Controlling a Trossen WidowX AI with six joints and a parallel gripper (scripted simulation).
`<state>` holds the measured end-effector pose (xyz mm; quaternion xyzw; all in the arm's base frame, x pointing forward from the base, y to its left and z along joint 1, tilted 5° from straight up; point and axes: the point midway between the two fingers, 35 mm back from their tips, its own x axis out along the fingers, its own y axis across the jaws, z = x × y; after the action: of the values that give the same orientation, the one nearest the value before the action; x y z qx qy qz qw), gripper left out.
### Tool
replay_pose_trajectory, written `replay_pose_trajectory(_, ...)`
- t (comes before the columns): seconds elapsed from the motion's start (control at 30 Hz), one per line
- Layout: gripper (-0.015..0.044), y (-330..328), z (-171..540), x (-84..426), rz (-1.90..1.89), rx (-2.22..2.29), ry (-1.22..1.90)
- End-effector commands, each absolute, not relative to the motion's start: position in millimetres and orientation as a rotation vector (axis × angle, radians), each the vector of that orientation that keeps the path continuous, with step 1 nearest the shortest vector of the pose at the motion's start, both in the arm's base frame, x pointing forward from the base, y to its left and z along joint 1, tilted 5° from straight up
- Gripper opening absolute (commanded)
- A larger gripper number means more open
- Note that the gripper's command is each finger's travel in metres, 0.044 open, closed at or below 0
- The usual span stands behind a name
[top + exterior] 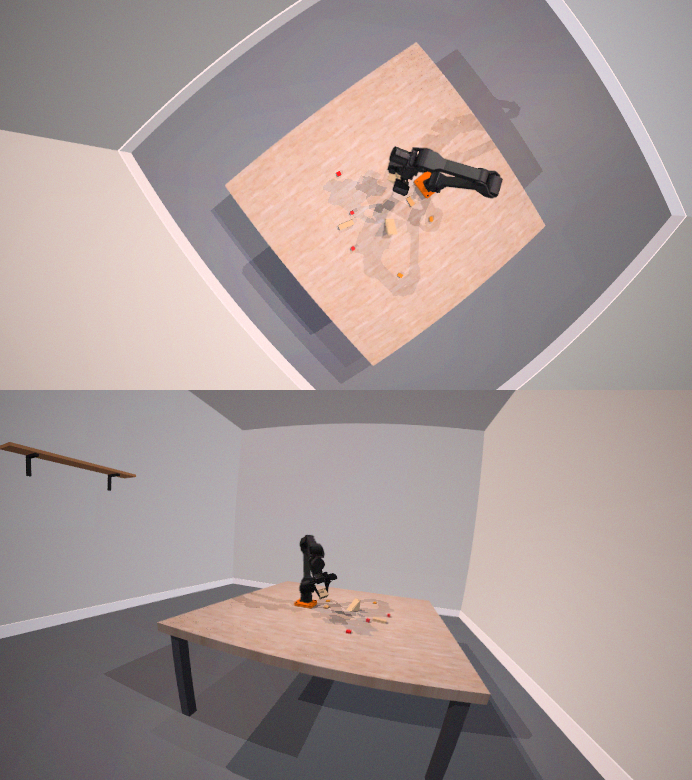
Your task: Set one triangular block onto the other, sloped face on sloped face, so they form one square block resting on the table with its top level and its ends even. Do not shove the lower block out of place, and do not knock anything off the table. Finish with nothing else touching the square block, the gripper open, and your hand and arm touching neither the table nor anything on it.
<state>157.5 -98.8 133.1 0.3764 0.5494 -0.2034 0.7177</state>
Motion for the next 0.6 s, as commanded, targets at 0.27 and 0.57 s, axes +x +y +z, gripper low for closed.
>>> replay_pose_trajectory(0.27, 0.0000, -99.3, 134.1, 158.5, -0.186, 0.521, 1.275)
replay_pose_trajectory(0.57, 0.0000, -100.0, 134.2, 159.0, 0.025, 0.274, 1.293)
